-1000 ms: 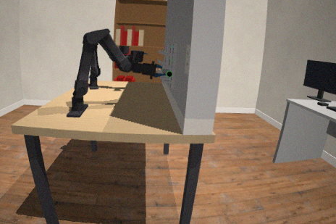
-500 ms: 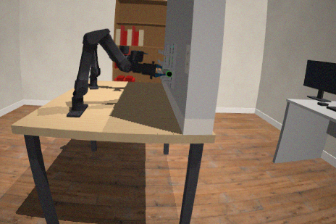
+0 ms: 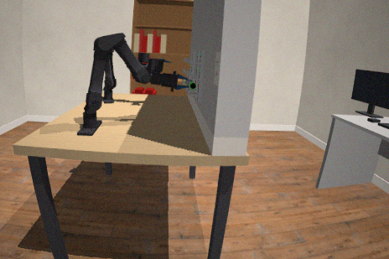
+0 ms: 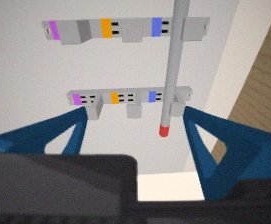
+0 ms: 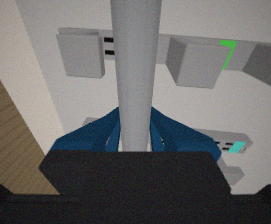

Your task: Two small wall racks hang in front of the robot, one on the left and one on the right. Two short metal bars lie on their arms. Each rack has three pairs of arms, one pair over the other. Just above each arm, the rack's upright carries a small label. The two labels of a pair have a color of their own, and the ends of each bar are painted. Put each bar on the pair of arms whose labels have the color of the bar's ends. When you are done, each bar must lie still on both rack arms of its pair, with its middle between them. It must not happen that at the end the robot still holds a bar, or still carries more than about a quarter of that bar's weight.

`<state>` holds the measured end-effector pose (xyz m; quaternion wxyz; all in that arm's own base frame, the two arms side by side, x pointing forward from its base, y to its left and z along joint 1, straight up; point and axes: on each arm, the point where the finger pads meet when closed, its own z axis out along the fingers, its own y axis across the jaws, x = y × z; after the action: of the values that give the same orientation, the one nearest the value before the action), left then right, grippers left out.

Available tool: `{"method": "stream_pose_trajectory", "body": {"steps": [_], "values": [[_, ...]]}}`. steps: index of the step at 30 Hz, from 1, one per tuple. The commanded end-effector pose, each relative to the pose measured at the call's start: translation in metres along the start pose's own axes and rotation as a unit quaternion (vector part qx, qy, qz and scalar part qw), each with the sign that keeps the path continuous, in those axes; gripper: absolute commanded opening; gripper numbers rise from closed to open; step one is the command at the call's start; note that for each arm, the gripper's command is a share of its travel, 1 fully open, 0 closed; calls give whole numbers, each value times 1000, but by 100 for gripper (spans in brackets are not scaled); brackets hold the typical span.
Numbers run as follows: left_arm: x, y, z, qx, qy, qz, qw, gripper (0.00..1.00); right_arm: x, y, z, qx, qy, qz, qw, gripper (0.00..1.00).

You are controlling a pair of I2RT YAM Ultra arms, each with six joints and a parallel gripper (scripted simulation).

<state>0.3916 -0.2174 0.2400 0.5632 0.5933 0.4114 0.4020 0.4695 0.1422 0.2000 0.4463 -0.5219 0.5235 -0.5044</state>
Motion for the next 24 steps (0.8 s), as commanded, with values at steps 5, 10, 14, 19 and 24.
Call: {"method": "stream_pose_trajectory", "body": {"steps": [5,10,14,19,24], "values": [[-2,15,1,-21,1,-7,1000,100,1,-34,-13,46,1,30,998,0],[-2,15,1,-21,1,-7,1000,100,0,-33,-18,46,1,30,998,0],[-2,15,1,-21,1,-7,1000,100,0,-33,-20,46,1,30,998,0],[-2,15,1,-21,1,-7,1000,100,0,-32,-25,46,1,30,998,0],[-2,15,1,-21,1,-7,1000,100,0,-31,-29,46,1,30,998,0]]}}
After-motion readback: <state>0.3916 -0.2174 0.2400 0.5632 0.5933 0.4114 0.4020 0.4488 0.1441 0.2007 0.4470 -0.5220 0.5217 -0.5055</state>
